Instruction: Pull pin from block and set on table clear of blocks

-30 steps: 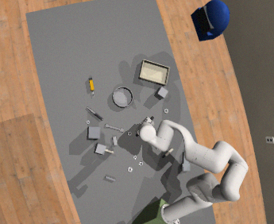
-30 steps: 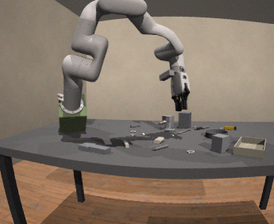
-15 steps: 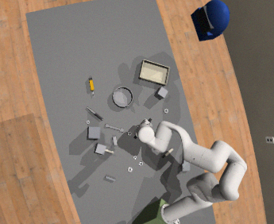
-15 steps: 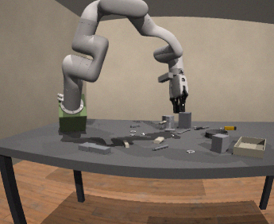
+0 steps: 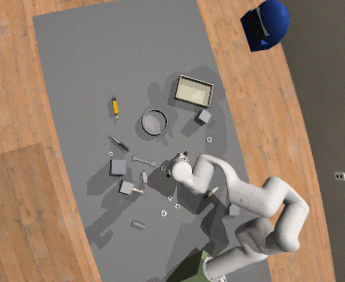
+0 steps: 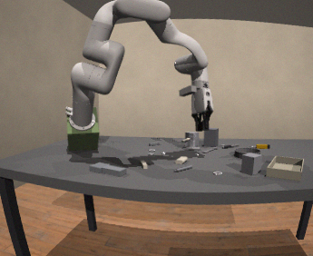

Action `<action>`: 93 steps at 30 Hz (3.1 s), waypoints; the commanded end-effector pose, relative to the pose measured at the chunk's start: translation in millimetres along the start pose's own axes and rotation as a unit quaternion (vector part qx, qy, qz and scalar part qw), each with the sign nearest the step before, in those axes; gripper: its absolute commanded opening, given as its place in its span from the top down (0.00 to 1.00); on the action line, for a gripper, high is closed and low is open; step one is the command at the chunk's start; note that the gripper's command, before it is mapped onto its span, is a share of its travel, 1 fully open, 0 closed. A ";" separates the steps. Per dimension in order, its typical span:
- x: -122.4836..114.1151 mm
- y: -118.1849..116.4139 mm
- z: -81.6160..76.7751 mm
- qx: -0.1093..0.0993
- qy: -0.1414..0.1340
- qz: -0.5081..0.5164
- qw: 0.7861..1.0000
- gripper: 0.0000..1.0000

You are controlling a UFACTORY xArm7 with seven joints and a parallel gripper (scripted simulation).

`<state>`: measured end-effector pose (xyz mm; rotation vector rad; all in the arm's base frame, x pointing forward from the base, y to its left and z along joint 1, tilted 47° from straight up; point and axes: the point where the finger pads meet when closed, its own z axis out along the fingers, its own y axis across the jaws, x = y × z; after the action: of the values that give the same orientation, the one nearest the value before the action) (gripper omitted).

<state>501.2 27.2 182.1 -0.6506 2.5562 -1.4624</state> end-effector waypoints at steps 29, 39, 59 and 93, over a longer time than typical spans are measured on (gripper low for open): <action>-8.6 42.8 7.6 -0.027 -0.009 -0.035 0.999 0.57; -12.2 58.2 8.8 -0.036 -0.013 -0.048 0.998 0.57; -19.1 87.3 13.4 -0.051 -0.020 -0.072 0.996 0.57; -27.6 121.1 17.1 -0.066 -0.031 -0.101 0.992 0.57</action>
<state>494.2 75.6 69.2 -0.9756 2.6243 -1.3155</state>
